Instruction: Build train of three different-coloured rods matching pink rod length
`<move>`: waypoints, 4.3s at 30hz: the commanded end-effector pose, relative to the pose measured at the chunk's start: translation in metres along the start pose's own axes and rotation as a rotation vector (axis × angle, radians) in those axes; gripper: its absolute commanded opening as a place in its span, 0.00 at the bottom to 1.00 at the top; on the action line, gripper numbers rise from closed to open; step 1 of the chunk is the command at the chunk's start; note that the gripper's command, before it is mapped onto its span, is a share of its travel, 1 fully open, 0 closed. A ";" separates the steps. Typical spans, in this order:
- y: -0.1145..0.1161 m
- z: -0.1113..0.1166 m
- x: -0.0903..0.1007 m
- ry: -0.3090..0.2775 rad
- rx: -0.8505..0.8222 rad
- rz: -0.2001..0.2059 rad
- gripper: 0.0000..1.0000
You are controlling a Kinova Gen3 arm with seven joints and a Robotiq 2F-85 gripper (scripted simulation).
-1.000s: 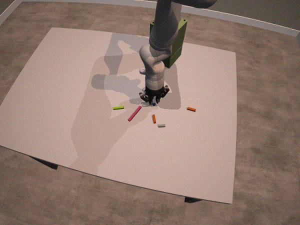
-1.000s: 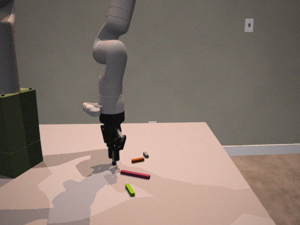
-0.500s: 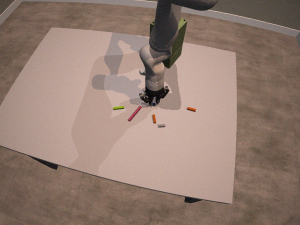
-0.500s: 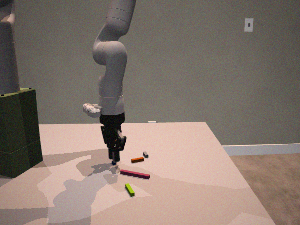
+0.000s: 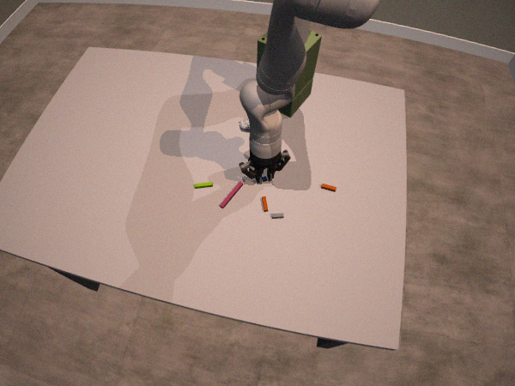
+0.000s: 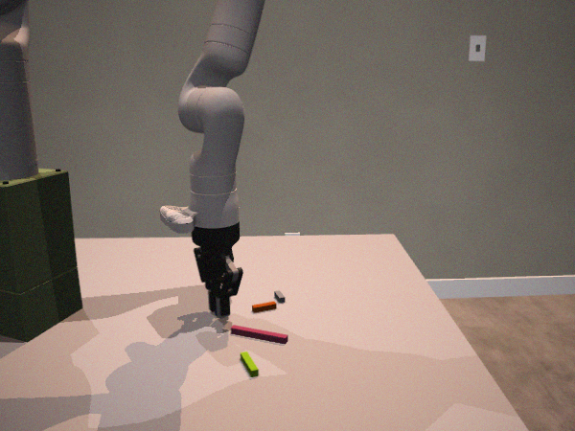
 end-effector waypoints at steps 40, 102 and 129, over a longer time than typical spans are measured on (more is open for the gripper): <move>0.000 0.001 -0.001 0.002 0.000 0.000 0.05; 0.000 0.000 0.099 0.002 0.000 0.000 0.05; 0.076 -0.066 0.099 0.000 0.248 0.001 0.05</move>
Point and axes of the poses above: the point where the finger pads meet when closed, its own x axis back along the fingers, its own y axis across the jaws, z = x × y, the point moved 10 cm from there along x, back along the fingers, and after that the axes turned 10 degrees about -x, right-handed, at the moved point
